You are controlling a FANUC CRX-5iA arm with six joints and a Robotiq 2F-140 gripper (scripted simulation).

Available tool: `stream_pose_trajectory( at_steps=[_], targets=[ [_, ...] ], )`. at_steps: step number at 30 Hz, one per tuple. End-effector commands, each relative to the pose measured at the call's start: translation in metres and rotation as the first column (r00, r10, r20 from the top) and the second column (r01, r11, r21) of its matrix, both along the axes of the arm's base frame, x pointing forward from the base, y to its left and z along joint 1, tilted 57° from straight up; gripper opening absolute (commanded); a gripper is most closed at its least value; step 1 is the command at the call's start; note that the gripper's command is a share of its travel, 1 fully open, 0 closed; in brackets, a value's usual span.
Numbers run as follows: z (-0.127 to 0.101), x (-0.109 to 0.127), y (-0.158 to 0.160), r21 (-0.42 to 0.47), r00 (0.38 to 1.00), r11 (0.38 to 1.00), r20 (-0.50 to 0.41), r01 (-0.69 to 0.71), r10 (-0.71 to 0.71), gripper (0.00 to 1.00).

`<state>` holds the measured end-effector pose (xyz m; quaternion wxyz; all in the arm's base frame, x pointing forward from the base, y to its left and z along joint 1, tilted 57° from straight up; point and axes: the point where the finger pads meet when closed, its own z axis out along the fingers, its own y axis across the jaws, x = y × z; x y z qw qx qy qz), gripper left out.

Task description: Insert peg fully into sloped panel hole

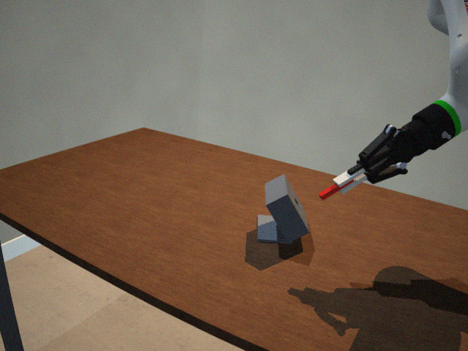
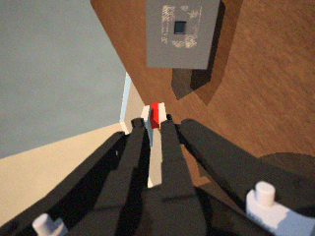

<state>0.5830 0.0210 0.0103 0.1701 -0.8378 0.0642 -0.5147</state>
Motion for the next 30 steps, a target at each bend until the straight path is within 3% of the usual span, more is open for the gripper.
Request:
stream_pose_trajectory(
  at_steps=[1, 19, 25, 30],
  targets=[
    [0.012, 0.001, -0.012, 0.038, 0.998, 0.998, 0.033, 0.046, -0.048, 0.0],
    [0.064, -0.007, -0.072, 0.192, 0.956, 0.957, 0.157, 0.218, -0.249, 0.0],
    [0.063, -0.003, -0.073, 0.194, 0.955, 0.956, 0.159, 0.22, -0.251, 0.0],
    [0.06, 0.014, -0.072, 0.194, 0.955, 0.956, 0.159, 0.219, -0.251, 0.0]
  ],
)
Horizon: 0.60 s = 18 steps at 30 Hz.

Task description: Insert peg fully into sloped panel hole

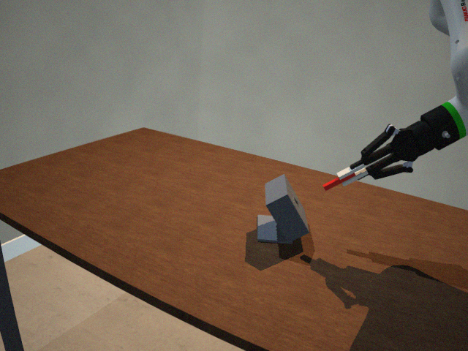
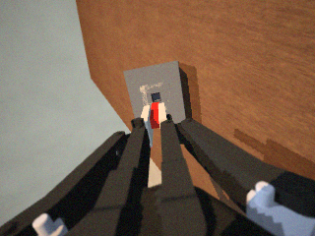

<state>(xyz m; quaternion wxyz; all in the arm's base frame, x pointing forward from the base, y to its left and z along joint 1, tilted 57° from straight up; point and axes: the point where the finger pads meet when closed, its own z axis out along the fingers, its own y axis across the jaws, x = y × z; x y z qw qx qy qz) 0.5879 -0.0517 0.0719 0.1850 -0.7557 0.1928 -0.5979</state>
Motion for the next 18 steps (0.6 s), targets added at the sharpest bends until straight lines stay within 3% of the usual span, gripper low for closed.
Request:
stream_pose_trajectory(
  at_steps=[1, 10, 18],
  targets=[
    [-0.003, 0.012, 0.001, 0.0, 1.0, 1.0, 0.0, 0.0, 0.0, 0.0],
    [-0.009, 0.037, 0.002, 0.0, 1.0, 1.0, 0.0, -0.001, 0.001, 0.0],
    [-0.01, 0.042, 0.003, 0.0, 1.0, 1.0, 0.0, 0.0, 0.0, 0.0]
  ],
)
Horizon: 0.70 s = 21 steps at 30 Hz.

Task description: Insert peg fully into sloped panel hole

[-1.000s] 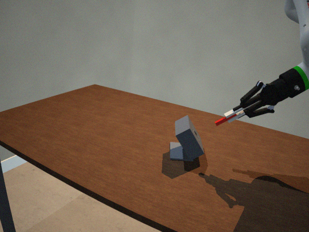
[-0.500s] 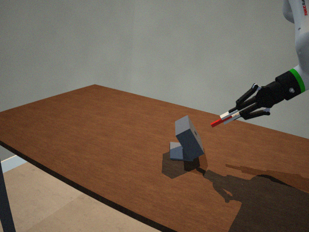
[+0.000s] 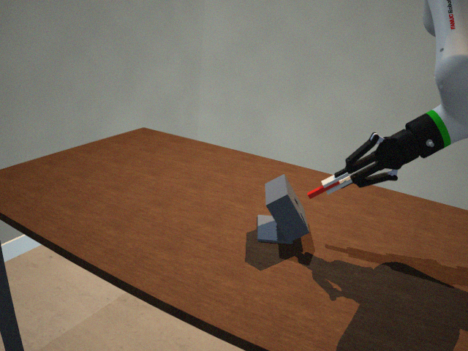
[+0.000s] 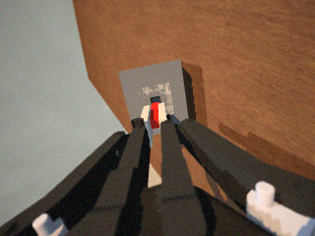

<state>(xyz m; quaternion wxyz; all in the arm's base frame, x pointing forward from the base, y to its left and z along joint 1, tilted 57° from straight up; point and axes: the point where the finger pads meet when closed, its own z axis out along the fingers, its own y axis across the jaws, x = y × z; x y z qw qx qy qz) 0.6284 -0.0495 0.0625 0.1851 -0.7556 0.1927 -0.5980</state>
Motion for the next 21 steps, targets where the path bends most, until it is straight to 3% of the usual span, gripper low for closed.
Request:
stream_pose_trajectory(
  at_steps=[1, 21],
  targets=[
    [0.0, 0.002, 0.0, 0.0, 1.0, 1.0, 0.0, 0.0, 0.0, 0.0],
    [-0.005, 0.023, 0.001, 0.0, 1.0, 1.0, 0.0, 0.0, 0.0, 0.0]
  ],
)
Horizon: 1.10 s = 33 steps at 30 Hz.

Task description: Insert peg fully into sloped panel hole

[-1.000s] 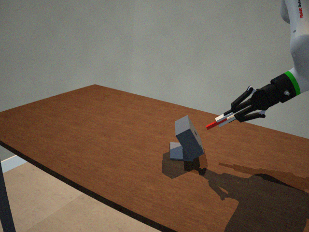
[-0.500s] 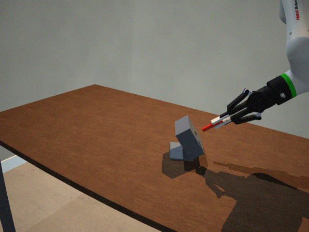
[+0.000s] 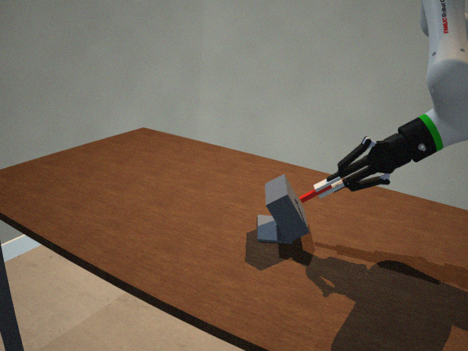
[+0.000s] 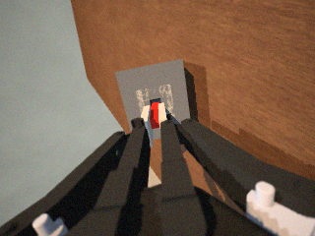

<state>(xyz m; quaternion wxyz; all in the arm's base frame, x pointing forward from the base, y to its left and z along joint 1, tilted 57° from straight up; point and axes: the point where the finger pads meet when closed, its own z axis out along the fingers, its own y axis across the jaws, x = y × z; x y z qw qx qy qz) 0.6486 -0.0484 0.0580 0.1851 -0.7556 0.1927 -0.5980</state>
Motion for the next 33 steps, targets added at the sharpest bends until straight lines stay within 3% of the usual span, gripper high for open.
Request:
stream_pose_trajectory(
  at_steps=[1, 33],
  targets=[
    [-0.001, 0.004, 0.0, 0.0, 1.0, 1.0, 0.0, 0.0, 0.0, 0.0],
    [-0.007, 0.03, 0.002, 0.0, 1.0, 1.0, 0.0, 0.0, 0.0, 0.0]
  ],
)
